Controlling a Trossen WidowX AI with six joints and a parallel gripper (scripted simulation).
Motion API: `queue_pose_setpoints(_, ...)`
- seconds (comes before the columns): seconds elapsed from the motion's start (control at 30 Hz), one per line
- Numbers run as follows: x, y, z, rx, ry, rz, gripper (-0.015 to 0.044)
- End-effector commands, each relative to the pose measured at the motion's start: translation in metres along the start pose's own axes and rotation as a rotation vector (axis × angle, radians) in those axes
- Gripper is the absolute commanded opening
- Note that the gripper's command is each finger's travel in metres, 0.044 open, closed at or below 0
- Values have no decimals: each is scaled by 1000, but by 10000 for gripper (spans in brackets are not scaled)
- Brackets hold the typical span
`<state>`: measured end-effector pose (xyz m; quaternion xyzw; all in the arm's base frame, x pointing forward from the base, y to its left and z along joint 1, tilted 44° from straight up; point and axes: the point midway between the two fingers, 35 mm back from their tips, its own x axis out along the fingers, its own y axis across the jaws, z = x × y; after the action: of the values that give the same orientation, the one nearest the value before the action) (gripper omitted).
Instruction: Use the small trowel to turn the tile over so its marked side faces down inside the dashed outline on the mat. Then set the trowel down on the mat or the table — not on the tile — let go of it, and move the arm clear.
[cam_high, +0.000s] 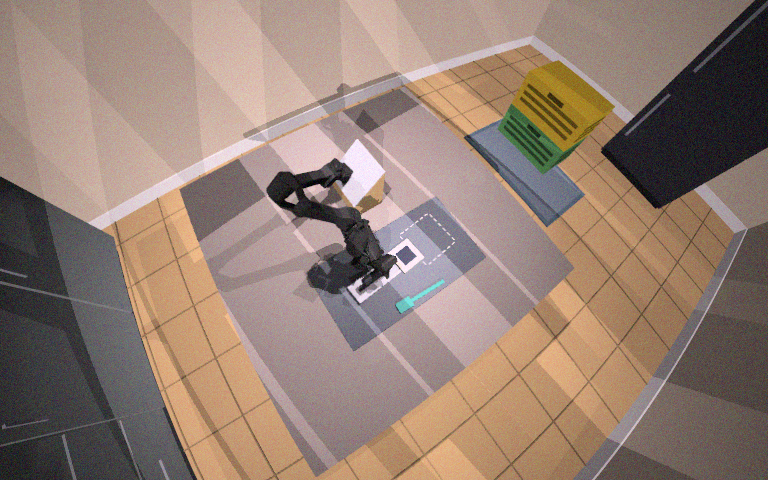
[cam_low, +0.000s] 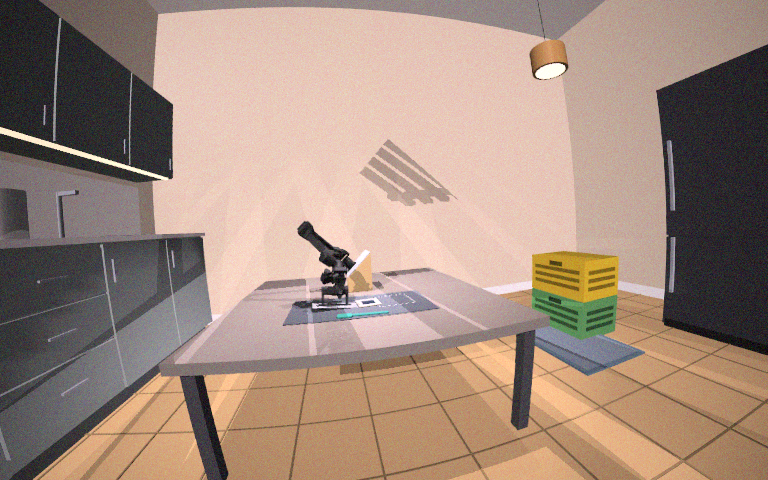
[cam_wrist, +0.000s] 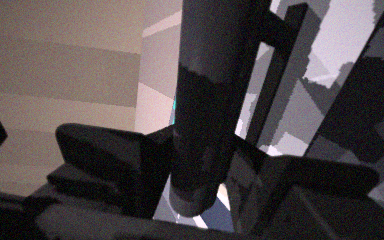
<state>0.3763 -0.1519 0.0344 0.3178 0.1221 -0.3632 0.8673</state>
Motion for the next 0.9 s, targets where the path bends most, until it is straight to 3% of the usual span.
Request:
queue_pose_setpoints(0.0, -1, 2, -10, -3, 8, 3, 0)
queue_pose_setpoints(0.87, -5, 5, -39, 16, 23, 4, 0)
